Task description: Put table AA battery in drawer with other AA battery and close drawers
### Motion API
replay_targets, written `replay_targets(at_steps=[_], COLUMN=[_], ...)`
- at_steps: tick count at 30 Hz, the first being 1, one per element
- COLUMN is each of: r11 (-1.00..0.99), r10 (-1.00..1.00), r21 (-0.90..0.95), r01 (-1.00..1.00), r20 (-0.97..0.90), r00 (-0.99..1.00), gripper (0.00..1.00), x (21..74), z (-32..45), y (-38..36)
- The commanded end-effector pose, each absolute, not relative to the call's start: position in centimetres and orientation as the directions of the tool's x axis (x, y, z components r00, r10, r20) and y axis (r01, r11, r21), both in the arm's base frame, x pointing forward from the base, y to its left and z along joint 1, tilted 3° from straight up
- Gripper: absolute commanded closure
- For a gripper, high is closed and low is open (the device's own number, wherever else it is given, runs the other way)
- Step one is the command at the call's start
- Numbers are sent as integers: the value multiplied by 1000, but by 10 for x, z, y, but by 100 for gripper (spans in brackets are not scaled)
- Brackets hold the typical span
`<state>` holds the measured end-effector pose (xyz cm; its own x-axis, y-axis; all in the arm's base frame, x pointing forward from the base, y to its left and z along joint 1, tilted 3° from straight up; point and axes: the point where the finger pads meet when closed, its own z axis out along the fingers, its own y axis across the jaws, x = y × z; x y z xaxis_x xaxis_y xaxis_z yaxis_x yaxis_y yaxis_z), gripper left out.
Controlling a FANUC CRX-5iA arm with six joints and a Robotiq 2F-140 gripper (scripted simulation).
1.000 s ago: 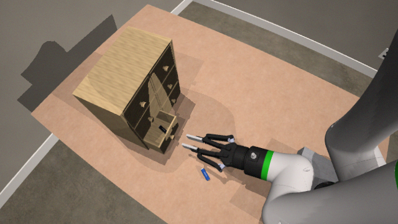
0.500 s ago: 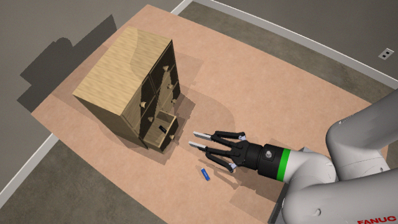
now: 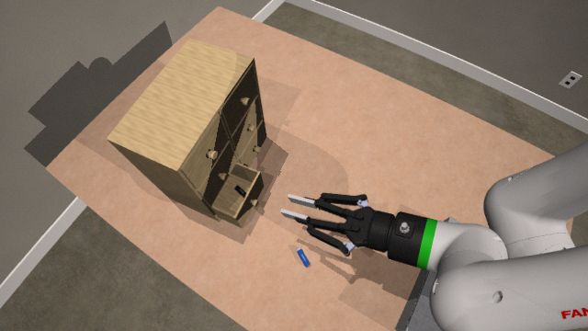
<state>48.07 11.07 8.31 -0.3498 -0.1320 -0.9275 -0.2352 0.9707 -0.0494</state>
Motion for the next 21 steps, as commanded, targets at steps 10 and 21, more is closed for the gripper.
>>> replay_targets(at_steps=[10, 21], r11=[857, 821], r10=[-135, -340], r21=[187, 278], r01=[-479, -499], r20=[-818, -464], r00=[-560, -818], gripper=[80, 80], x=[476, 419], z=[83, 97], y=[239, 245])
